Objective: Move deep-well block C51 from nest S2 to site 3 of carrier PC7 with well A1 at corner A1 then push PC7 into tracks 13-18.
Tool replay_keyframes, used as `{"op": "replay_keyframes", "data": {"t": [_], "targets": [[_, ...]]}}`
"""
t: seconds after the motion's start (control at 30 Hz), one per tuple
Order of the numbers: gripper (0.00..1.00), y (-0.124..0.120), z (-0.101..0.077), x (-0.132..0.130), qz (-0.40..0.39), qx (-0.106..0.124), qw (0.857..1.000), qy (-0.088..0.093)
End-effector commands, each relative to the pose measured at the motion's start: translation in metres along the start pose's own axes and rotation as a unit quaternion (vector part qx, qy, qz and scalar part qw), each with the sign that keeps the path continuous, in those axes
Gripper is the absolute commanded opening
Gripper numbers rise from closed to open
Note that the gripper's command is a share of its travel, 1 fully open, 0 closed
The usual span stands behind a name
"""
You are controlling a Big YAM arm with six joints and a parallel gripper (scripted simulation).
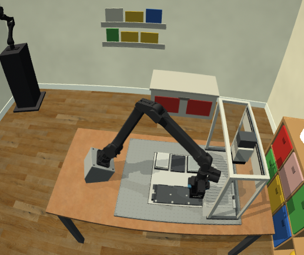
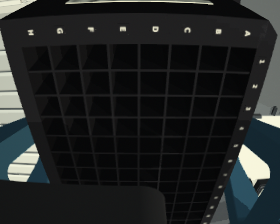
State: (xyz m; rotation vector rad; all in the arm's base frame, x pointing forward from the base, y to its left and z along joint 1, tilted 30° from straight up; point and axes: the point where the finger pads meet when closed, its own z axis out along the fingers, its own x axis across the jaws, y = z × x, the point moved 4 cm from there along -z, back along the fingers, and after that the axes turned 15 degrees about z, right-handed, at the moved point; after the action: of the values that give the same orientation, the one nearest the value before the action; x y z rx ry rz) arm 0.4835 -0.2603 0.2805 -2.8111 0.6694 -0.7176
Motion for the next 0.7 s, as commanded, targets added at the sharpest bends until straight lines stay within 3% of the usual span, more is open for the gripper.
{"op": "replay_keyframes", "data": {"t": [0.0,0.07,0.17,0.27,0.37,0.4,0.47,0.5,0.53,0.67], "targets": [[0.00,-0.004,-0.023,0.018,-0.008,-0.002,1.000,0.028],[0.00,-0.004,-0.023,0.018,-0.008,-0.002,1.000,0.028],[0.00,-0.011,-0.009,0.029,-0.011,0.001,0.999,0.034],[0.00,0.000,0.014,0.008,0.002,-0.002,1.000,0.010],[0.00,0.004,0.016,0.008,0.005,-0.004,1.000,0.011],[0.00,-0.006,-0.016,0.026,-0.007,-0.004,0.999,0.049],[0.00,-0.012,-0.002,0.018,-0.010,-0.001,0.999,0.037],[0.00,-0.008,0.020,0.010,-0.005,0.000,1.000,0.017],[0.00,-0.006,0.032,0.008,-0.003,0.000,1.000,0.009],[0.00,0.004,0.040,0.007,0.004,-0.003,1.000,0.011]]}}
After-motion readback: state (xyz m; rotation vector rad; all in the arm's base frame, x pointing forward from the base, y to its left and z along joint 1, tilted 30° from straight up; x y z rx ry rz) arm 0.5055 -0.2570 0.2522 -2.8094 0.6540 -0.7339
